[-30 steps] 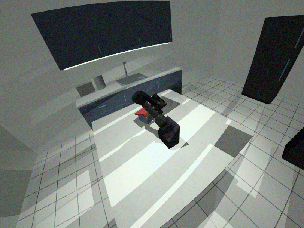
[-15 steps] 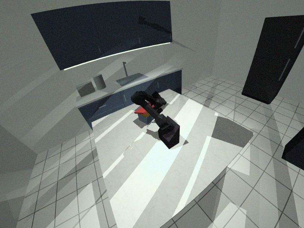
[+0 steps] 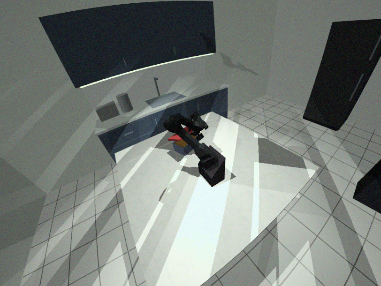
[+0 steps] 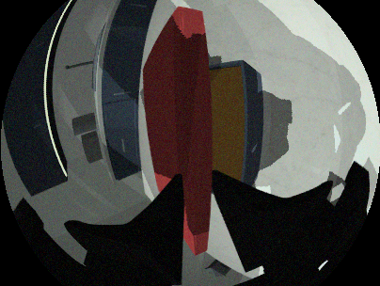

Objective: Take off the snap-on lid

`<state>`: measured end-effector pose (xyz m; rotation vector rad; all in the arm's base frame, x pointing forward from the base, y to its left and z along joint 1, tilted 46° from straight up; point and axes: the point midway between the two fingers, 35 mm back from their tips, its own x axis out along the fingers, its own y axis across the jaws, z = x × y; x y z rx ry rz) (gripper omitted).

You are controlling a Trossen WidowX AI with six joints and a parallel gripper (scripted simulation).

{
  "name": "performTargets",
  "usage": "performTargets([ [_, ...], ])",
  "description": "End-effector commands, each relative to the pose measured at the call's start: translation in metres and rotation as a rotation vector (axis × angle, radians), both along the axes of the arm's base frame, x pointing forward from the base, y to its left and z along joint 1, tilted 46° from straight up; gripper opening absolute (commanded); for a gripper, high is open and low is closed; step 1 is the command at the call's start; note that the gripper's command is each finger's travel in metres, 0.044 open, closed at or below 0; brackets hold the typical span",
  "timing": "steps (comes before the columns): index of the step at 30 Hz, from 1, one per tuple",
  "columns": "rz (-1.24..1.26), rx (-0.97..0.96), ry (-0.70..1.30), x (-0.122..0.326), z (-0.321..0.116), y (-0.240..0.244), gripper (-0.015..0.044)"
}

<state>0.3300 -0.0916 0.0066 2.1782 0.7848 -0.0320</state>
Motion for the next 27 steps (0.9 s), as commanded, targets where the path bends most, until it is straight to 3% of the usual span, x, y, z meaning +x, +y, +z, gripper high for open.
performTargets([
  [1,-0.001,-0.014,-0.019,0.002,0.008,-0.008,0.0000],
  [27,-0.001,-0.015,-0.018,-0.001,0.032,-0.032,0.0000],
])
